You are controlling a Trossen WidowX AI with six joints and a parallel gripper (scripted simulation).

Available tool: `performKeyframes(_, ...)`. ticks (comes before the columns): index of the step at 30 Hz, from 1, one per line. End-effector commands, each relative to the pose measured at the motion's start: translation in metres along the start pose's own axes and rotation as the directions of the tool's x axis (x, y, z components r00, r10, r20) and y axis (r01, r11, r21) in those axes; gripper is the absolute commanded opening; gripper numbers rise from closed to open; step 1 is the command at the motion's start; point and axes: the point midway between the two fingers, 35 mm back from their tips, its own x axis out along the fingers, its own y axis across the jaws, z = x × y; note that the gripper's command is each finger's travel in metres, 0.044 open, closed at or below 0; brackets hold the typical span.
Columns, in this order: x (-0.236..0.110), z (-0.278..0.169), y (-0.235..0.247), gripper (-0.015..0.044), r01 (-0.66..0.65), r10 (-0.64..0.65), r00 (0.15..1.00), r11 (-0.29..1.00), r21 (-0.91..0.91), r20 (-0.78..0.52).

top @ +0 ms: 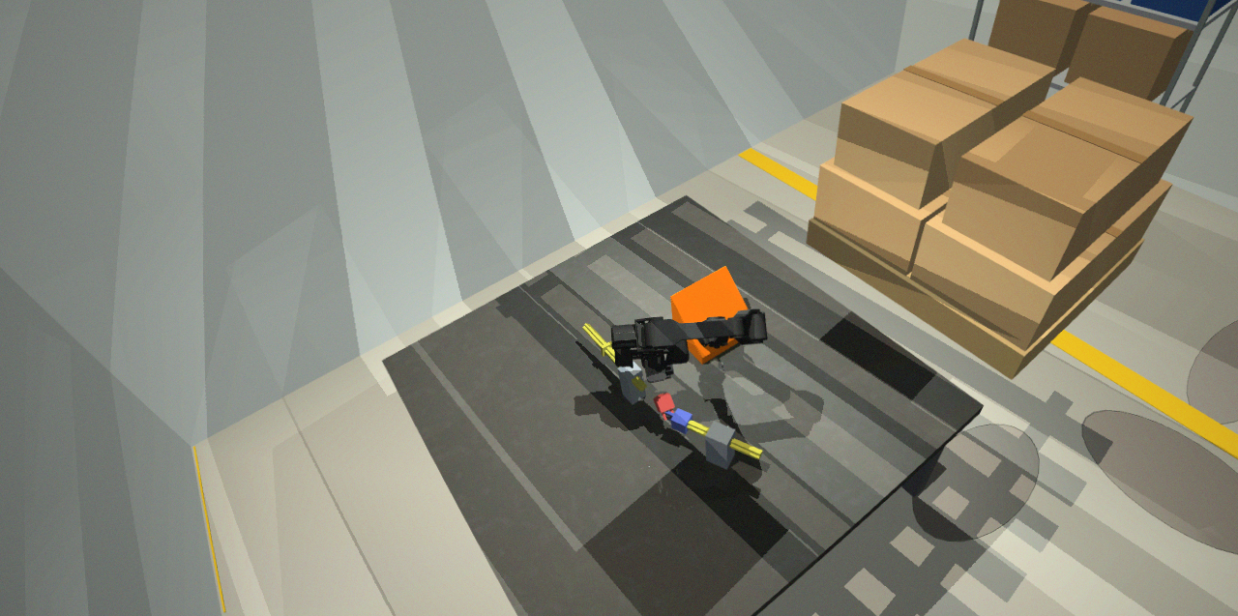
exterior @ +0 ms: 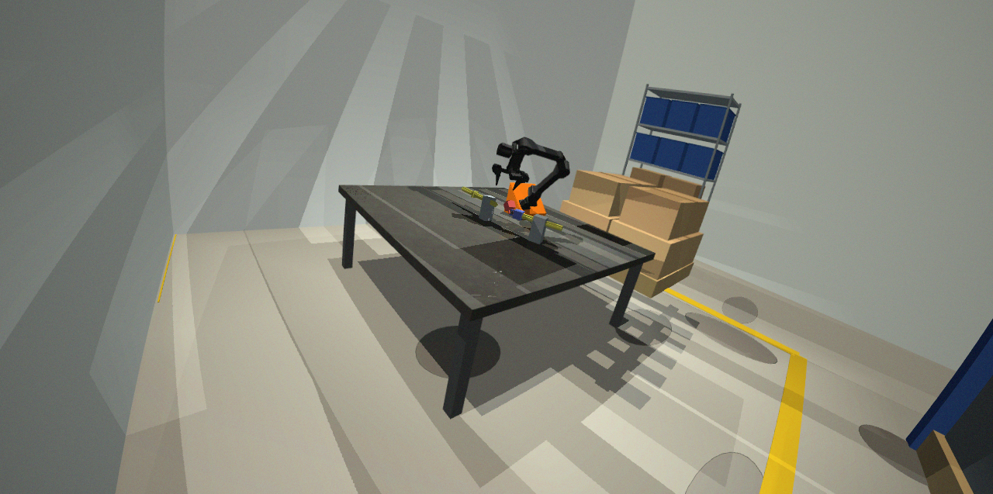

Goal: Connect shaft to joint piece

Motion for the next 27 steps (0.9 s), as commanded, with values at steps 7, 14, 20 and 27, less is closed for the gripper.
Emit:
performKeyframes(7,0.010,0.000,0.000,0.0440,-0.029,0.042,0.998,0.964,-0.264,0.041)
performKeyframes(14,0.012,0.000,0.000,0.0440,-0.030,0.050,0.997,0.944,-0.329,0.051)
performKeyframes(20,0.029,0.005,0.001,0.0440,-0.029,0.049,0.998,0.944,-0.329,0.051)
performKeyframes(27,0.056,0.012,0.004,0.0440,-0.029,0.049,0.997,0.944,-0.330,0.052)
